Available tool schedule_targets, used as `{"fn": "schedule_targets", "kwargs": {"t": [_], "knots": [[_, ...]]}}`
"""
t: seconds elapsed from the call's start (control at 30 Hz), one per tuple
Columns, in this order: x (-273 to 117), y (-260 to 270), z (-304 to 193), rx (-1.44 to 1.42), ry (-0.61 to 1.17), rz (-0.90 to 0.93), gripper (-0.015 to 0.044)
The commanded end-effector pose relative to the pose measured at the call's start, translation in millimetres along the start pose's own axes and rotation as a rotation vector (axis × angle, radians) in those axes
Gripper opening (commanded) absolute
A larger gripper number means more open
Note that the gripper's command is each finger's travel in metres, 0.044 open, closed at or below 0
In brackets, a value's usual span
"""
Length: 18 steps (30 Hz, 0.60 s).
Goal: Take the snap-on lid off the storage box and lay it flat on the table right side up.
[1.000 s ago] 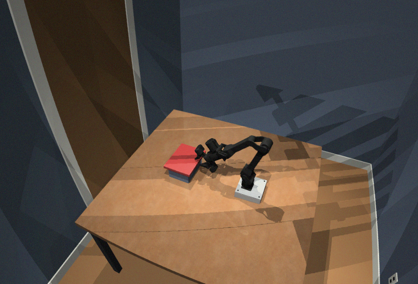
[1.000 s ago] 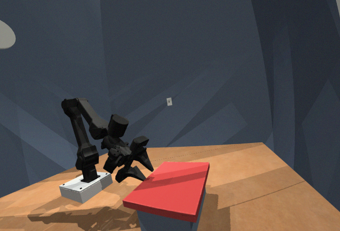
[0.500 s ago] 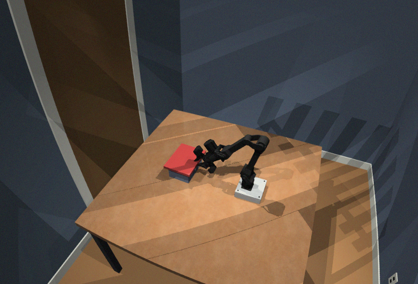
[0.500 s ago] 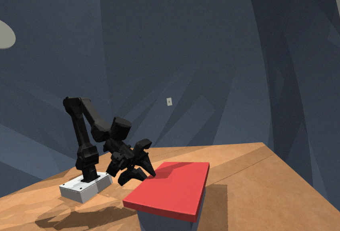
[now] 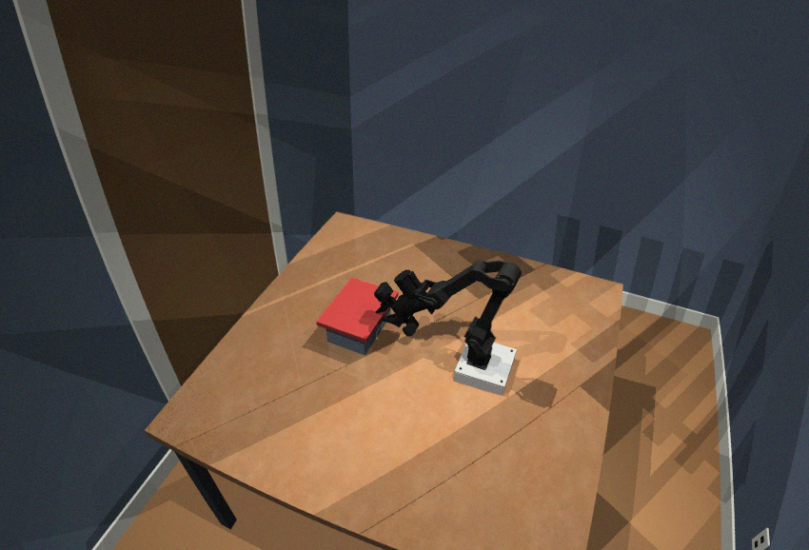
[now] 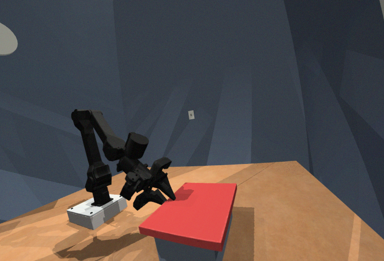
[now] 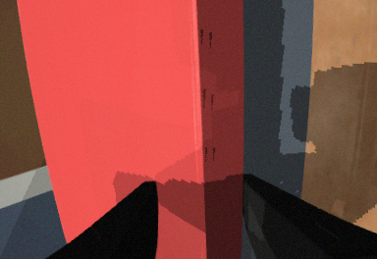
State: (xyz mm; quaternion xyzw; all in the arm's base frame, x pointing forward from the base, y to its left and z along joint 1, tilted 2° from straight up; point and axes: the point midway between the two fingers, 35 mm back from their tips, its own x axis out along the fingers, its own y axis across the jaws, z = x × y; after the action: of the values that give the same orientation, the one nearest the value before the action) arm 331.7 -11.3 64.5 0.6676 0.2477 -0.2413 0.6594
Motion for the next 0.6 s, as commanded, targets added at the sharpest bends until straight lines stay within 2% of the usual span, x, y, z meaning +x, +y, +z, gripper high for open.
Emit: {"fn": "schedule_targets", "kwargs": {"t": [0.0,0.57], "knots": [[-0.7,0.7,0.0,0.000,0.000,0.000,0.0000],[-3.1,3.2,0.0,0.000,0.000,0.000,0.0000]]}}
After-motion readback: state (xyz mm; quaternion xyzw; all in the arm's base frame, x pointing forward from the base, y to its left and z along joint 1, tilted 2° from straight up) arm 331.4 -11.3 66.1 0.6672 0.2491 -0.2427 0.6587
